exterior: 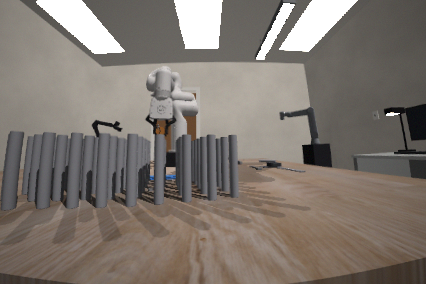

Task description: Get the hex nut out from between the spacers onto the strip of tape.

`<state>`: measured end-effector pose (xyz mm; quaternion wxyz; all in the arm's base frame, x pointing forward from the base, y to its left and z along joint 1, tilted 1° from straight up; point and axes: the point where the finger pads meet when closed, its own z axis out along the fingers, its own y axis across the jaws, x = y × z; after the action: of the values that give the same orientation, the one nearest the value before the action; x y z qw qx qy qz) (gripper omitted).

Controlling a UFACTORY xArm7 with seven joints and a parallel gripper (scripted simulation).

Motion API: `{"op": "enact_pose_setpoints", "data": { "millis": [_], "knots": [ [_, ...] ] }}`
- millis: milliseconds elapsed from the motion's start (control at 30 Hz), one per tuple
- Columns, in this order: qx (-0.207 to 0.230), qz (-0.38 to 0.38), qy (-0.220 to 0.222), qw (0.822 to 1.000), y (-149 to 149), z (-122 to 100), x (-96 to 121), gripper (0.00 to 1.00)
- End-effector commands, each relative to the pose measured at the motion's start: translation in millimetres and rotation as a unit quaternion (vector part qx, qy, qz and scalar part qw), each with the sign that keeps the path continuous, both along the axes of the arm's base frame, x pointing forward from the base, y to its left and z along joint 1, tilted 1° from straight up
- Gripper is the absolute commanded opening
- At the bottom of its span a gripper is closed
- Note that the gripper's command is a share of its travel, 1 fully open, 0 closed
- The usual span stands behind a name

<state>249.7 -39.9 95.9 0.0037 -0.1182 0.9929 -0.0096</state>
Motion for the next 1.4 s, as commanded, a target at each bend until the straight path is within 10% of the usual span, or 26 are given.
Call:
{"op": "enact_pose_setpoints", "data": {
  "millis": [0, 900, 1367],
  "knots": [
    [-0.001, 0.0, -0.003, 1.0, -0.6, -7.3, 1.8, 0.0],
    [-0.001, 0.0, -0.003, 1.0, -2.9, -94.6, 5.4, 0.0],
    [-0.001, 0.0, -0.003, 1.0, -3.3, -105.8, 5.8, 0.0]
  ]
}}
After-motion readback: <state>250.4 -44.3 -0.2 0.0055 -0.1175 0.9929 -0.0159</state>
